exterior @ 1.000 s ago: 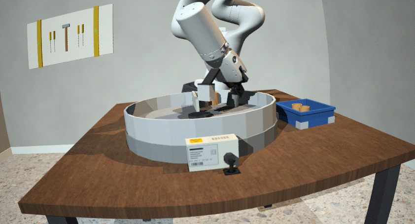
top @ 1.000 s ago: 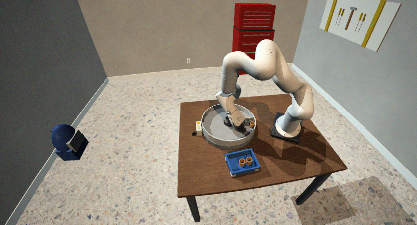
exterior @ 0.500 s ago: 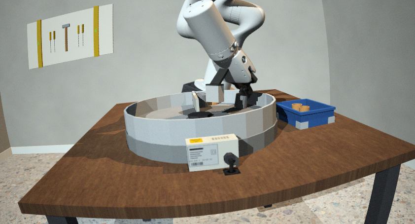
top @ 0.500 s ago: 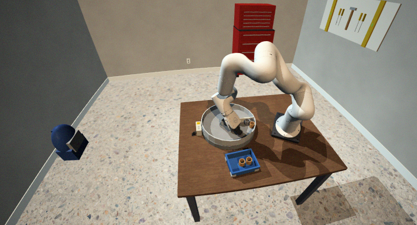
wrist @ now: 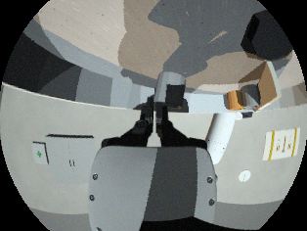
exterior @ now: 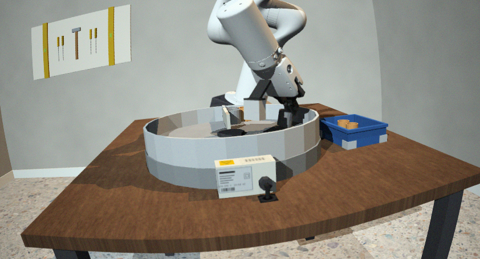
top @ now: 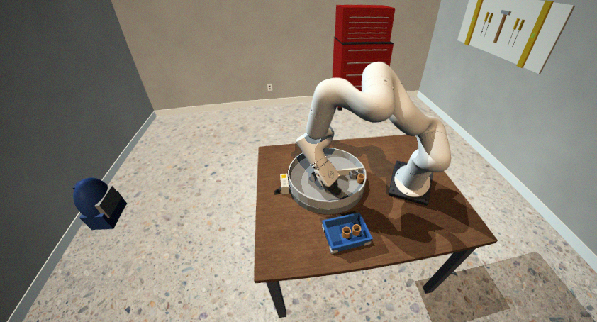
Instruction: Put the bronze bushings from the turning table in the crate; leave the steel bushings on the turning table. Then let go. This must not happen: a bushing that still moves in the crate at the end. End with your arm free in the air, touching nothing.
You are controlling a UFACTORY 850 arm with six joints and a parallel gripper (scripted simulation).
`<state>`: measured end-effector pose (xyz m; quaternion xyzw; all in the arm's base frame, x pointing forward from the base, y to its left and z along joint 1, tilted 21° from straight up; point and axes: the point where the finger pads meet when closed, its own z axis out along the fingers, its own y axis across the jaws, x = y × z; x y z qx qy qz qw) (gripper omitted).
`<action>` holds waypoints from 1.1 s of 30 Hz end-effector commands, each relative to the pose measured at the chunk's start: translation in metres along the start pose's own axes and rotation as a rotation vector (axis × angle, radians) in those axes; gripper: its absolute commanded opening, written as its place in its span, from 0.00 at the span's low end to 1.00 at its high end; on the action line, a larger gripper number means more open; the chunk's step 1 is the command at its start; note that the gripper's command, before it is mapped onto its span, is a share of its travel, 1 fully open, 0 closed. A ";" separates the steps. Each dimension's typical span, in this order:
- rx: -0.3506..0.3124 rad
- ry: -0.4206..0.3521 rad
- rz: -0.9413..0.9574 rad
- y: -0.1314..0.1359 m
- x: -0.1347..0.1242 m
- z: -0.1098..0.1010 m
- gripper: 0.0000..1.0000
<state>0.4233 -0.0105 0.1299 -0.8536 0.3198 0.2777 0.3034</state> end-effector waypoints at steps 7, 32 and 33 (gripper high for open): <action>0.000 0.000 0.000 -0.017 0.010 -0.009 0.00; 0.000 0.000 0.000 -0.053 0.046 -0.039 0.00; 0.000 0.000 0.000 -0.056 0.050 -0.042 0.00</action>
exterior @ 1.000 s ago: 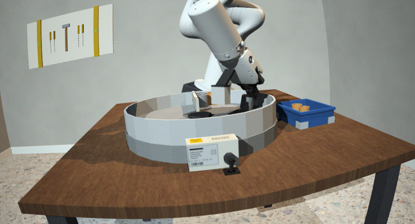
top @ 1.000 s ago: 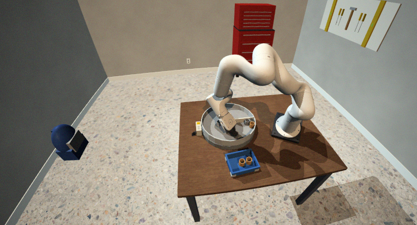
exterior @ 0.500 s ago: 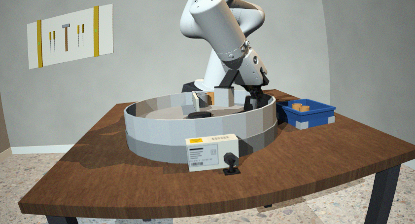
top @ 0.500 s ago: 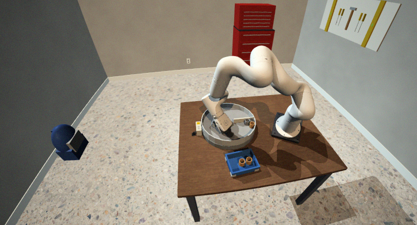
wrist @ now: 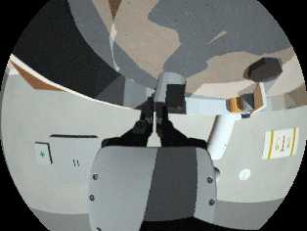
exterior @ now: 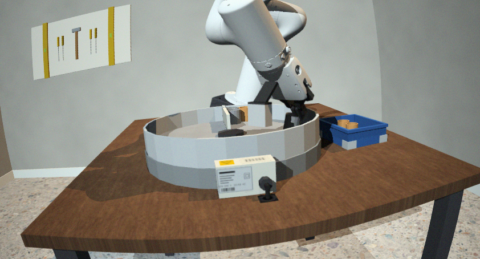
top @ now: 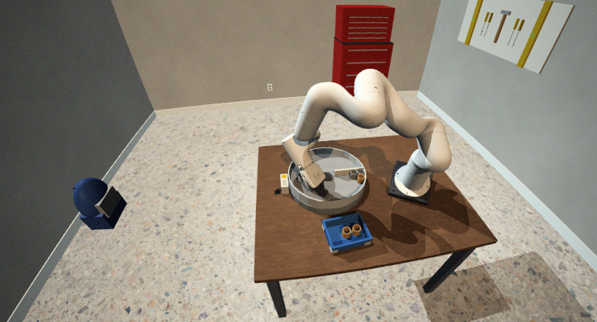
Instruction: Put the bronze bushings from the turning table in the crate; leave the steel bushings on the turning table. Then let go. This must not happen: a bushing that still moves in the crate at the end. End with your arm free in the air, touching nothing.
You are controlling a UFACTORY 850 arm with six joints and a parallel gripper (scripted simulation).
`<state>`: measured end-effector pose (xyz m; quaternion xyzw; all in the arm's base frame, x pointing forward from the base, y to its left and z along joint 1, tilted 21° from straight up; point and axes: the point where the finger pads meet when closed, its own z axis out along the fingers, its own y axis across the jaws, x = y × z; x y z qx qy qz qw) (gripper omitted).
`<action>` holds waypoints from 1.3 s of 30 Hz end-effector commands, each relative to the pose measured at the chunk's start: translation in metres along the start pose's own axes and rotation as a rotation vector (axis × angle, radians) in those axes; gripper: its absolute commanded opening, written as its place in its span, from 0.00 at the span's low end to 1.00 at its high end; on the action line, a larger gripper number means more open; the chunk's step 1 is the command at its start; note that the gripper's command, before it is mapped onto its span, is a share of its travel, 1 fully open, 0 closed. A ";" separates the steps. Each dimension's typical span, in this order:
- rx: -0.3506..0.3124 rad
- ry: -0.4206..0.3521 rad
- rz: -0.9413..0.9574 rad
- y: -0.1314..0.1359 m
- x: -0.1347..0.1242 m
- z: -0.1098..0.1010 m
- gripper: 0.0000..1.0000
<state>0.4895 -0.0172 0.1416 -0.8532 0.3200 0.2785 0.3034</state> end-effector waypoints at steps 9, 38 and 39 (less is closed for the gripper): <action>0.000 0.002 -0.001 -0.012 0.018 -0.016 0.00; 0.000 0.002 -0.001 -0.021 0.059 -0.051 0.10; 0.000 0.002 -0.001 -0.021 0.059 -0.051 0.10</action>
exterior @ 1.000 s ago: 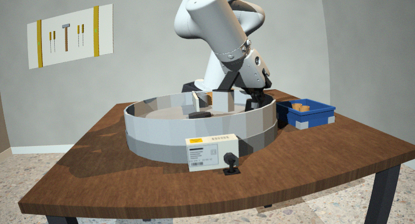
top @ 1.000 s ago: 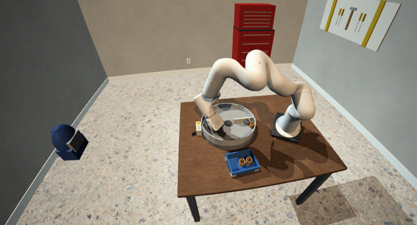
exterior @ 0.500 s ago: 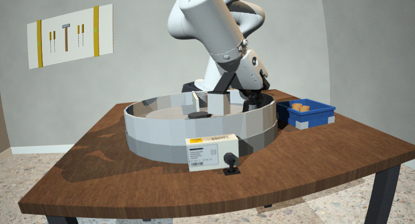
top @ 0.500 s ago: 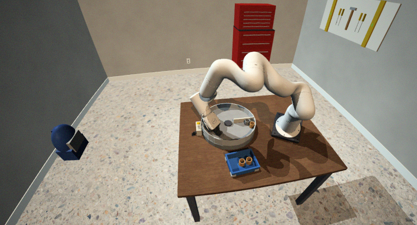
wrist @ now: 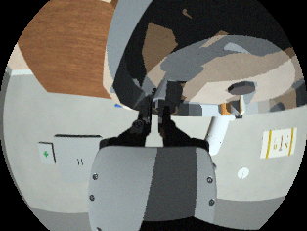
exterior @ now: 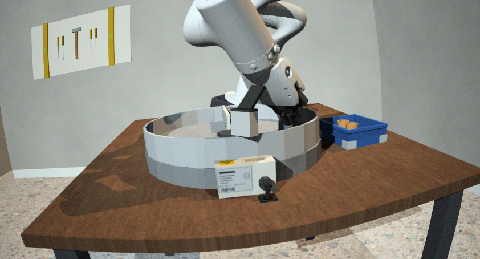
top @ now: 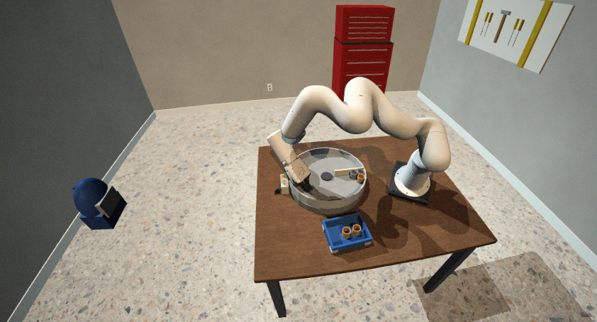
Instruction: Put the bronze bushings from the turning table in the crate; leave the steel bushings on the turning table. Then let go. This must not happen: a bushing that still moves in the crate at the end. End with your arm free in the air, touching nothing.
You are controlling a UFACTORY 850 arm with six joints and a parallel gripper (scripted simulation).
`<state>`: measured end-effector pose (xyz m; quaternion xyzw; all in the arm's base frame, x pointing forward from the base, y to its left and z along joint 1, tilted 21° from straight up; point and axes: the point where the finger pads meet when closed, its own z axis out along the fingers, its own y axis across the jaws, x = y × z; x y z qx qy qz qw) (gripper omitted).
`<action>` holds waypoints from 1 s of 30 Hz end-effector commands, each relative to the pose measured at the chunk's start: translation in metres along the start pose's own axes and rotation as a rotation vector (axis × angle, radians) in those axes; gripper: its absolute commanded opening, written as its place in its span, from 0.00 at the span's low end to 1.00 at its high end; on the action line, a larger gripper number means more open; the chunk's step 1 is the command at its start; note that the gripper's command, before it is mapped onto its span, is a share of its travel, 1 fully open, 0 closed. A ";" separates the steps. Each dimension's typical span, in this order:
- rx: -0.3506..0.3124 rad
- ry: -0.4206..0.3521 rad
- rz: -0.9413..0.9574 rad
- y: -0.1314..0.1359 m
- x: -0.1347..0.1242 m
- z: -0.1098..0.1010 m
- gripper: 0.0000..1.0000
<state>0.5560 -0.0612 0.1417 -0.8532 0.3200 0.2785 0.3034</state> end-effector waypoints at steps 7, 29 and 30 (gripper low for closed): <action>0.000 0.002 -0.001 0.000 0.000 -0.001 0.10; 0.000 0.002 -0.001 0.000 -0.032 -0.040 0.10; 0.000 0.002 -0.001 0.000 -0.032 -0.040 0.10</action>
